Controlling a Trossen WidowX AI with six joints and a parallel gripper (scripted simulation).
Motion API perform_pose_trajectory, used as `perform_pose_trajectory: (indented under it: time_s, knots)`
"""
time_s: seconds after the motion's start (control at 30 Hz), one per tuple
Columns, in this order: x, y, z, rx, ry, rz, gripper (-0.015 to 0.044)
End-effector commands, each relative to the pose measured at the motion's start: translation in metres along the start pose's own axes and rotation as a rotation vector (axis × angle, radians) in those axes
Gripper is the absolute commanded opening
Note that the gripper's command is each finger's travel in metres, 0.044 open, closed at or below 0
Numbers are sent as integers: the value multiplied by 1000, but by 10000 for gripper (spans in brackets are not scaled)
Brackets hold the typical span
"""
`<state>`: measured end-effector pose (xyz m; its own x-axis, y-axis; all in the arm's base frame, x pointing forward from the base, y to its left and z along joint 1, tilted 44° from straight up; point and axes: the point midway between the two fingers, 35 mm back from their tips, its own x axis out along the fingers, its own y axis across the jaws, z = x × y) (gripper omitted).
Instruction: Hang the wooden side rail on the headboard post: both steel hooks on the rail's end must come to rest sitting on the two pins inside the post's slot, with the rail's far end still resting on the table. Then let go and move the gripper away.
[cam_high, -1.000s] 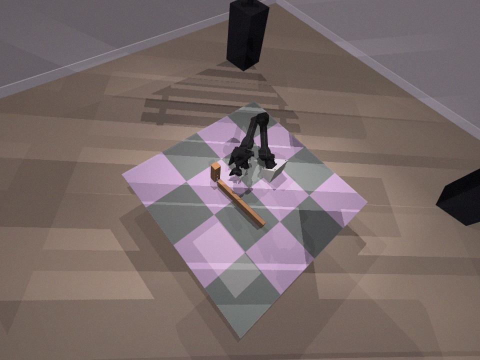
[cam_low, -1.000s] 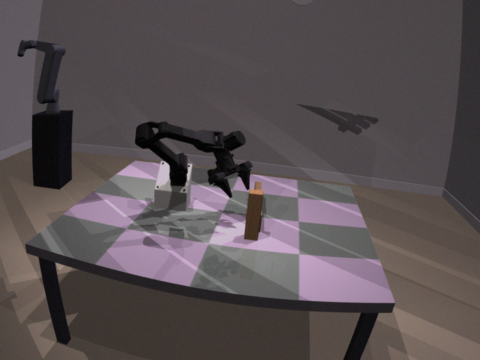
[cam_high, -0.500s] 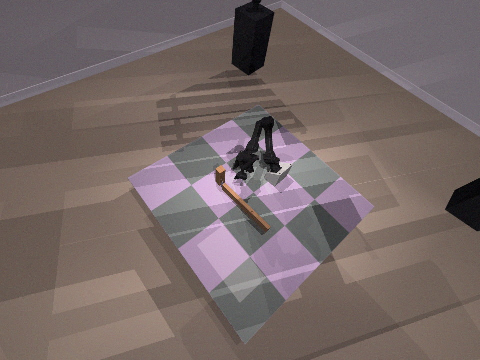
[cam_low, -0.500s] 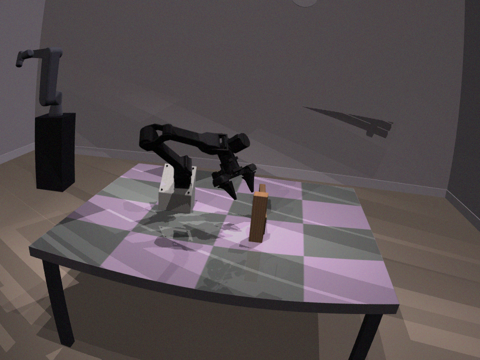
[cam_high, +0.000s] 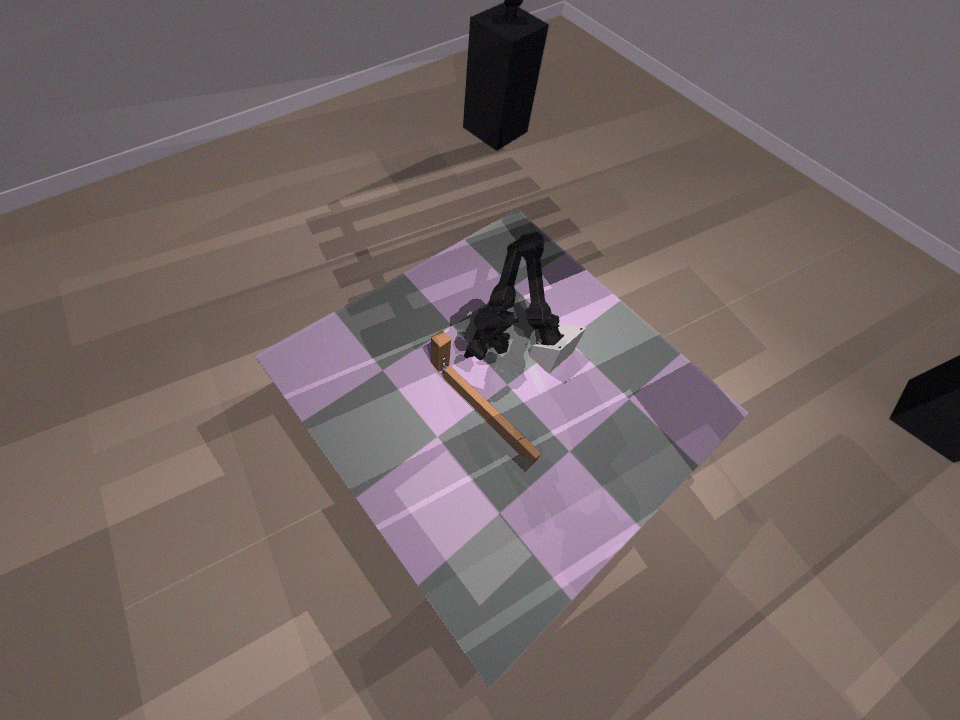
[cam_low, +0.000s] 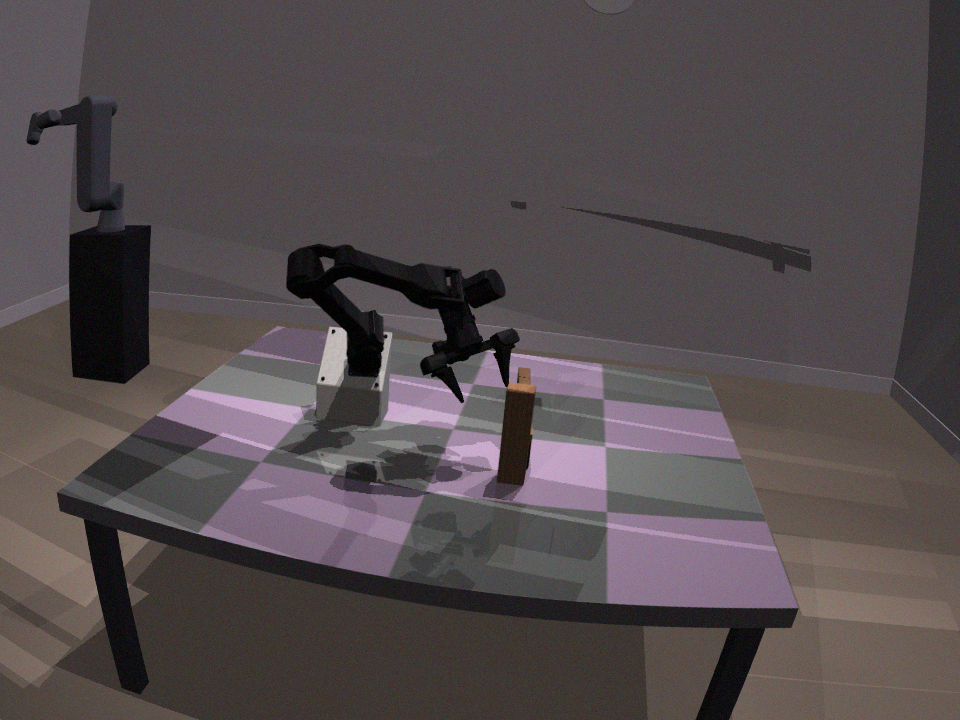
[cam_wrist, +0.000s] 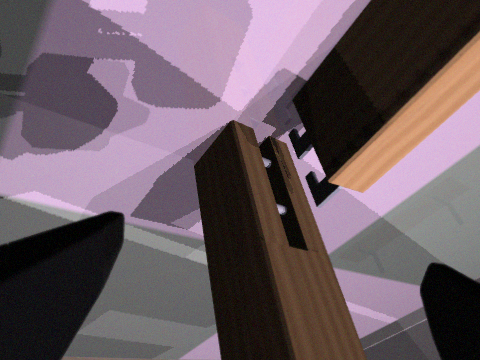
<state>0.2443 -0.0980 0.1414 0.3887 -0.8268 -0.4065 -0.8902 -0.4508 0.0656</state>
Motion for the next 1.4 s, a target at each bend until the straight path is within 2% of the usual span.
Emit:
perform_pose_trajectory:
  time_s: [0.0,0.23,0.67,1.37]
  knots:
    - [4,0,5,438,41,76,440]
    - [6,-1,9,922,127,111,440]
    - [8,-4,12,1435,262,81,440]
    - [9,-14,14,2232,428,-169,440]
